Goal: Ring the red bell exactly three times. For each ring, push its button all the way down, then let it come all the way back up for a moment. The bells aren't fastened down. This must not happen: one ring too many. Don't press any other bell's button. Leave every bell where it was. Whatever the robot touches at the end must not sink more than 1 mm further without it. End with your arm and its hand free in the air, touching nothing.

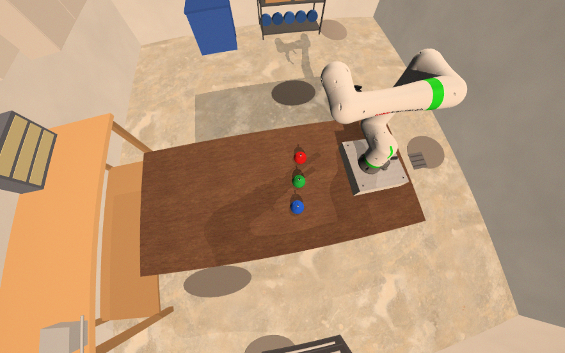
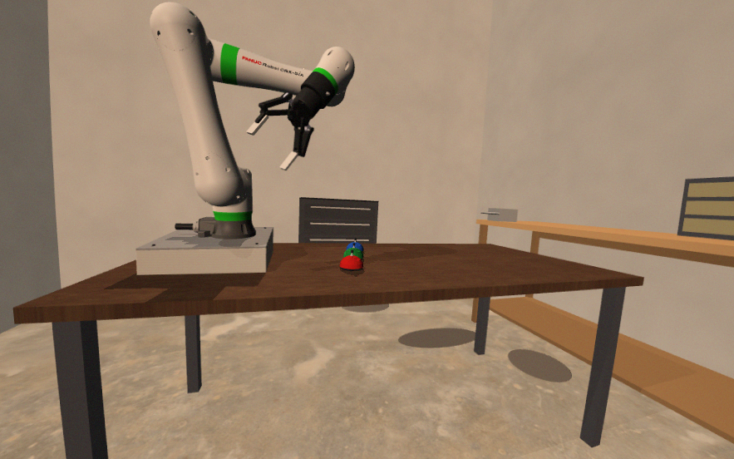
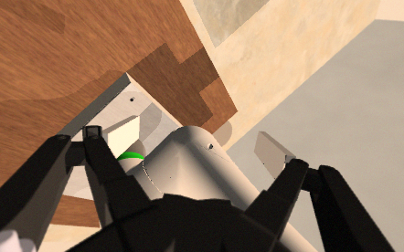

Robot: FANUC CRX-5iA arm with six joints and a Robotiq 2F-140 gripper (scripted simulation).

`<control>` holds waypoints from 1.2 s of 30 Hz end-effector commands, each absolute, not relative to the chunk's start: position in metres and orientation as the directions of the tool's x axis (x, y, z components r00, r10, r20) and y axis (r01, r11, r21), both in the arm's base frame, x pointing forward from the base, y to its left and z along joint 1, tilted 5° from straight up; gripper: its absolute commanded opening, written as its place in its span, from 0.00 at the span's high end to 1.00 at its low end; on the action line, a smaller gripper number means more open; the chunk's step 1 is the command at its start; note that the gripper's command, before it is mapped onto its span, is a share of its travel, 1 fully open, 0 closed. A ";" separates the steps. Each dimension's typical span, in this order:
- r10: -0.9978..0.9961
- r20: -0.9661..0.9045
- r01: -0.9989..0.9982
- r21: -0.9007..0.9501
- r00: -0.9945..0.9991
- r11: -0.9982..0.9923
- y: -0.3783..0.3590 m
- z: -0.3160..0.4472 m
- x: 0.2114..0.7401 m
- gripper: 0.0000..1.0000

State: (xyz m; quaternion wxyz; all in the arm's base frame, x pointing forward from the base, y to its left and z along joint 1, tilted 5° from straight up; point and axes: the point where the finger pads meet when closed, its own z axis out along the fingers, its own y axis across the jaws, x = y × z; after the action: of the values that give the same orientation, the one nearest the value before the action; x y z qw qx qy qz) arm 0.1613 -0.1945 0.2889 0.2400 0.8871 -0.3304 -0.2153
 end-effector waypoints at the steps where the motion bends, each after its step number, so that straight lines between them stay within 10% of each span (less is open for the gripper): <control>1: -0.690 -0.223 -0.483 0.568 0.689 -0.666 -0.195 0.289 0.161 0.00; 20: -0.702 -0.204 -0.505 0.563 0.682 -0.654 -0.194 0.283 0.168 0.00; 36: -0.963 0.115 -0.946 0.247 0.244 -0.211 -0.146 0.143 0.330 0.00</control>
State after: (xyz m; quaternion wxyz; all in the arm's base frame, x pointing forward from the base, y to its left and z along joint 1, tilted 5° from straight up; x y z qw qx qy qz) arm 0.2937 -0.1545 0.1769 0.1521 0.8091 -0.5637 -0.0667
